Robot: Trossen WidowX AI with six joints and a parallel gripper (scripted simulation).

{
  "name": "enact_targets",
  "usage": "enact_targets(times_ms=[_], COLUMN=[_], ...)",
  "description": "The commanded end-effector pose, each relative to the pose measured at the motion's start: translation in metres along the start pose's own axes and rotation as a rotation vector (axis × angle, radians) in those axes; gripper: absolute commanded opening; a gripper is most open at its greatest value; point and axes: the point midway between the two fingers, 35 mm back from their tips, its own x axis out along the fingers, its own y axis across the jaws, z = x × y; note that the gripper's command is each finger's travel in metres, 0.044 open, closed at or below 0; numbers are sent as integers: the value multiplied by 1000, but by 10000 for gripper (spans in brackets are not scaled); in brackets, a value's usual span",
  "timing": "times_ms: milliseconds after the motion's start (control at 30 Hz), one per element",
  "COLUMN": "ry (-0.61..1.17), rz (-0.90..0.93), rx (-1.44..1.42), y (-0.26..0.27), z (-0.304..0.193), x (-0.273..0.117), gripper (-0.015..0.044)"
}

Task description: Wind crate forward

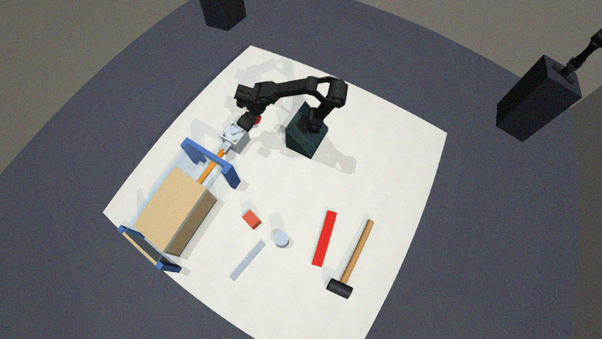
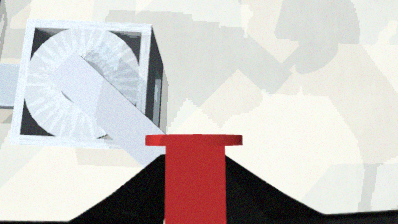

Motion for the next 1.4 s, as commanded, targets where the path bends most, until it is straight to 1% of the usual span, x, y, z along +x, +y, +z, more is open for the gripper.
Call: enact_targets(times_ms=[0,1367], ry=[-5,-9], rz=[-12,-14], rx=[2,2], y=[-5,-24], z=[6,54], x=[4,25], gripper=[0,0])
